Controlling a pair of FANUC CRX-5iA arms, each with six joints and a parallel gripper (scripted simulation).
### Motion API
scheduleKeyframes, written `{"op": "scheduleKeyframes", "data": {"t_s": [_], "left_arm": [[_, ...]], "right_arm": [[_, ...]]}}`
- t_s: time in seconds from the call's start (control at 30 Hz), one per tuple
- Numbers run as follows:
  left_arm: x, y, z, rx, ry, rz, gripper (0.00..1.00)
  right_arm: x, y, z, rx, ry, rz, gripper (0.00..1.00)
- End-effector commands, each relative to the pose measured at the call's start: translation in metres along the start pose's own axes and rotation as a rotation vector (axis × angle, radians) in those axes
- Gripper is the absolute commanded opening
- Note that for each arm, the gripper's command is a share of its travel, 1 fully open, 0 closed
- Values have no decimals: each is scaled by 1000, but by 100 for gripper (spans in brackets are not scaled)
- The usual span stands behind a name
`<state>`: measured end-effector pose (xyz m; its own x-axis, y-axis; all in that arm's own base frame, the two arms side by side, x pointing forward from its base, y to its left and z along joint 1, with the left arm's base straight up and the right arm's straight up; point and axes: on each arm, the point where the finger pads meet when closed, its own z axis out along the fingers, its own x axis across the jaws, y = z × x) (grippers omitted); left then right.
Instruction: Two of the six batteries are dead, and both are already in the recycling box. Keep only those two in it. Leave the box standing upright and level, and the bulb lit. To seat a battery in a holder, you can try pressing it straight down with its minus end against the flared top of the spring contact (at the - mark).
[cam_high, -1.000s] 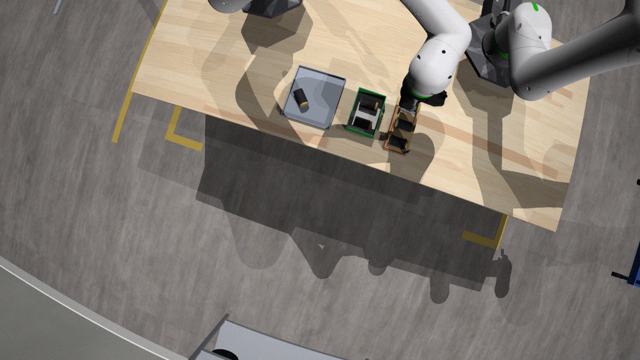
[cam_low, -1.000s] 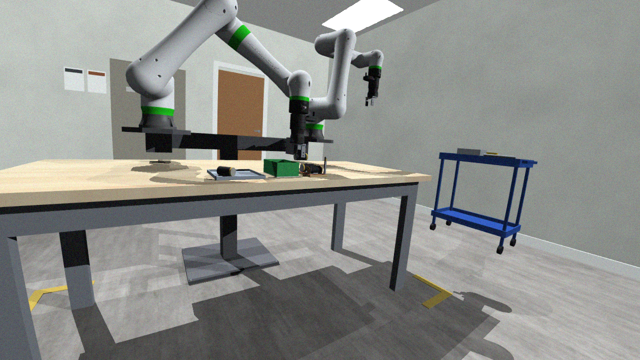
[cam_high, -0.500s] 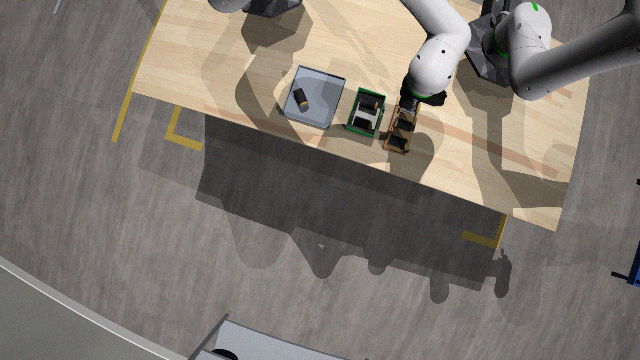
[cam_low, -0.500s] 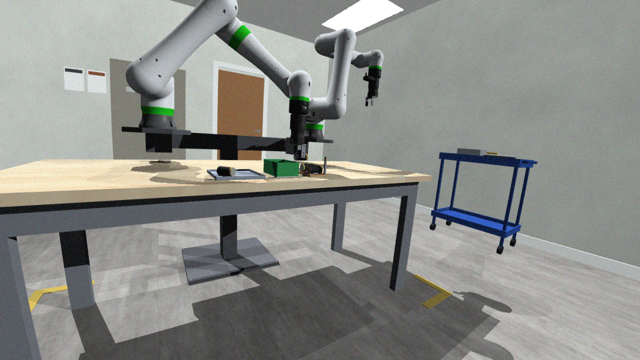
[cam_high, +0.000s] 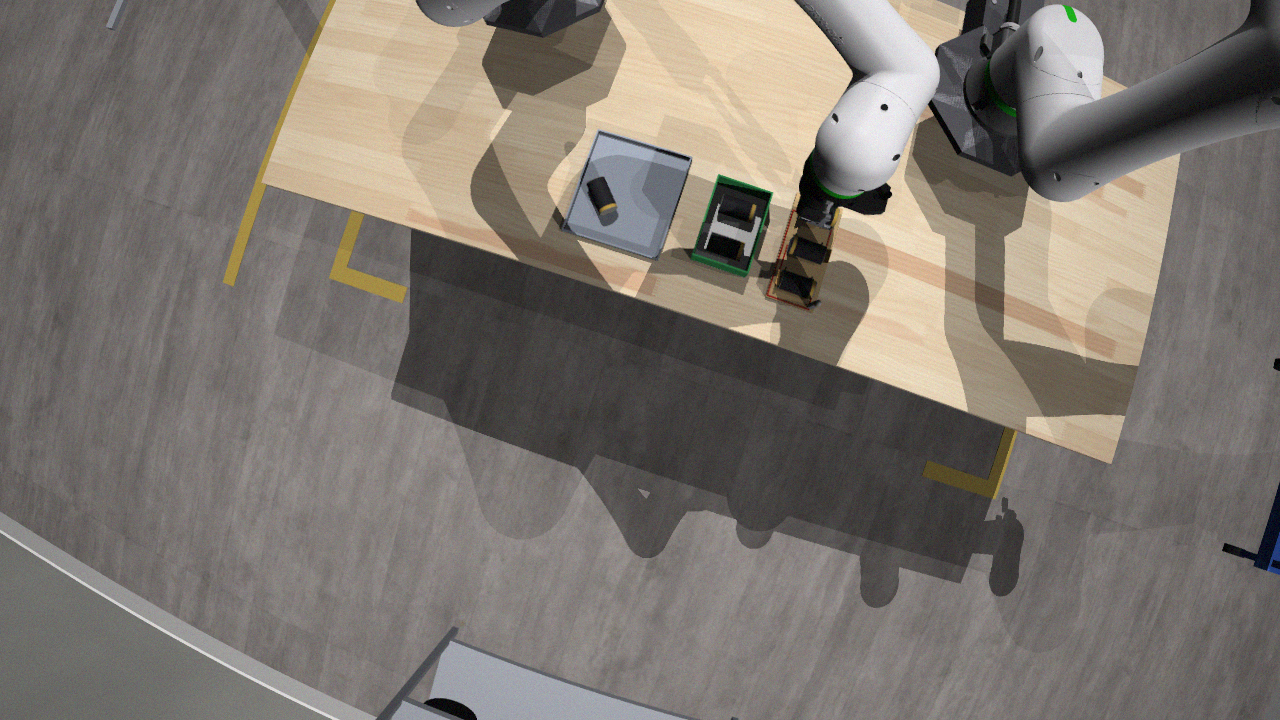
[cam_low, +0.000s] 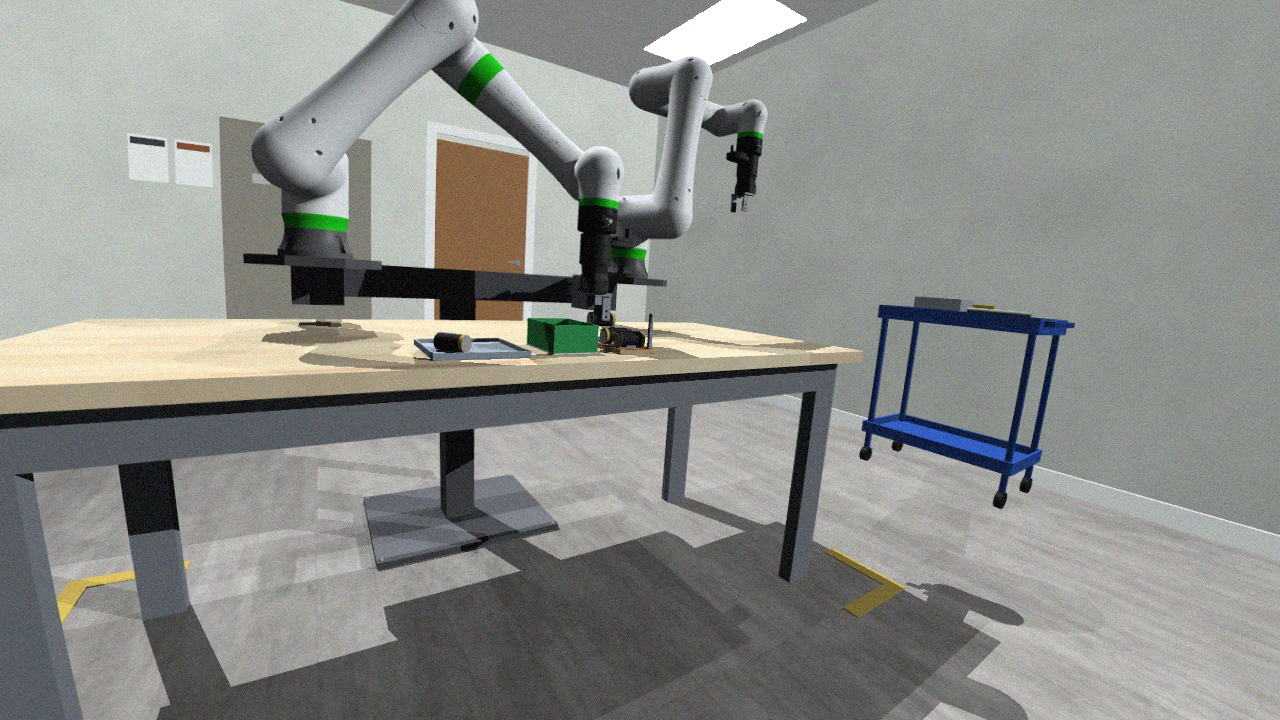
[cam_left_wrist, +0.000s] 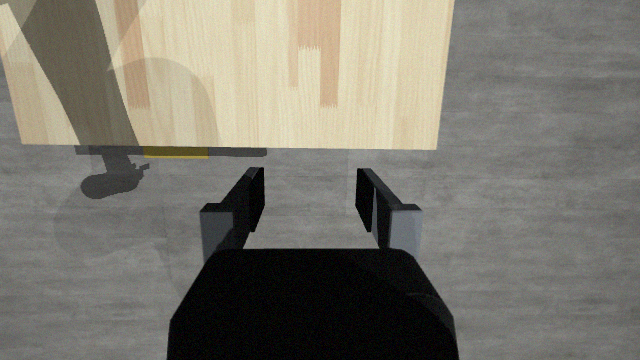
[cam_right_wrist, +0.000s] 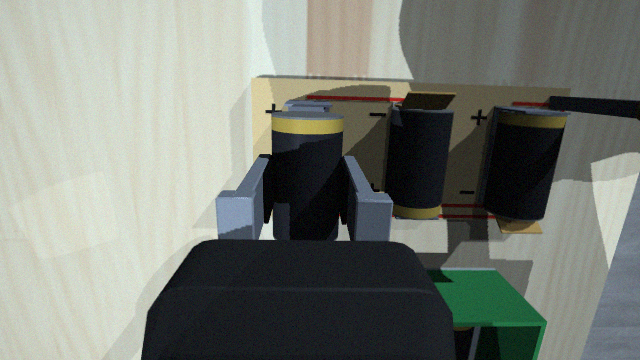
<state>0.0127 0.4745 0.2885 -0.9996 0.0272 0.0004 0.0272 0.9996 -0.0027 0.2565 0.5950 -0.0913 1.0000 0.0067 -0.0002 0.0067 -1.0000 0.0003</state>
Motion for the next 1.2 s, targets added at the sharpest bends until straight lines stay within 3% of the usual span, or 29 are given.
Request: {"op": "scheduleKeyframes", "data": {"t_s": [0.0,1.17], "left_arm": [[0,0,-1,-3,0,0,100],[0,0,-1,-3,0,0,100]], "right_arm": [[0,-1,-1,2,1,0,57],[0,-1,4,2,1,0,57]]}}
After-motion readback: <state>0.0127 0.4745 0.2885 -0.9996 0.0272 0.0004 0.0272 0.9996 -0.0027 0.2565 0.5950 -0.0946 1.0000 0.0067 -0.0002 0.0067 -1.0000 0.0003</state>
